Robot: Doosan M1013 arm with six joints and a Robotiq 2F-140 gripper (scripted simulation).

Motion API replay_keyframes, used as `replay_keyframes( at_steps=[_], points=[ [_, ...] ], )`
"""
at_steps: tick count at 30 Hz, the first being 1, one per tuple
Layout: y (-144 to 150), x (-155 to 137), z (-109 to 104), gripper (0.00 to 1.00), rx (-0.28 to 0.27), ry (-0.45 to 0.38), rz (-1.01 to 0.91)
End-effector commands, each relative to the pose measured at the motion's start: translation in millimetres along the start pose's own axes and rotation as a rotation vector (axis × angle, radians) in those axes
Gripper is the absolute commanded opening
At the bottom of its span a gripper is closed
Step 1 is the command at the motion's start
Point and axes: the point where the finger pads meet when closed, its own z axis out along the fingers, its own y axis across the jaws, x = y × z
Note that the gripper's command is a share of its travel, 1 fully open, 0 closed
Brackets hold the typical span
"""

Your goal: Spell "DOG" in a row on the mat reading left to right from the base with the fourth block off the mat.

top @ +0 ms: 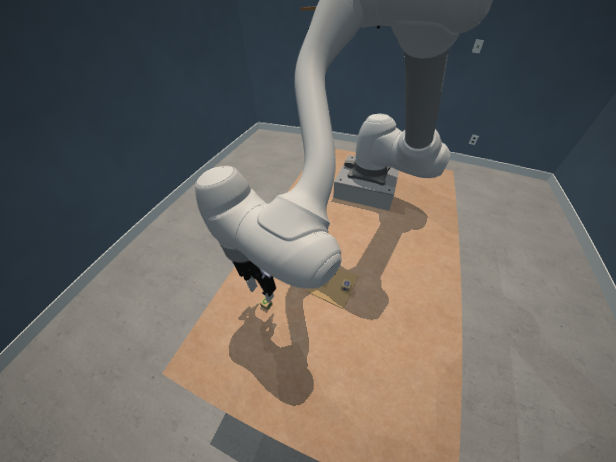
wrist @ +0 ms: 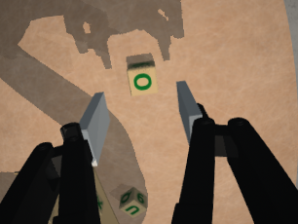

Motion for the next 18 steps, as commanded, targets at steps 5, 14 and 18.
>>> replay_keyframes(
  at_steps=[5,14,18],
  points=[
    [0,0,8,0.4,0.0,0.0,0.0],
    [0,0,22,0.4,0.0,0.0,0.0],
    [0,0,25,0.4,0.0,0.0,0.0]
  ],
)
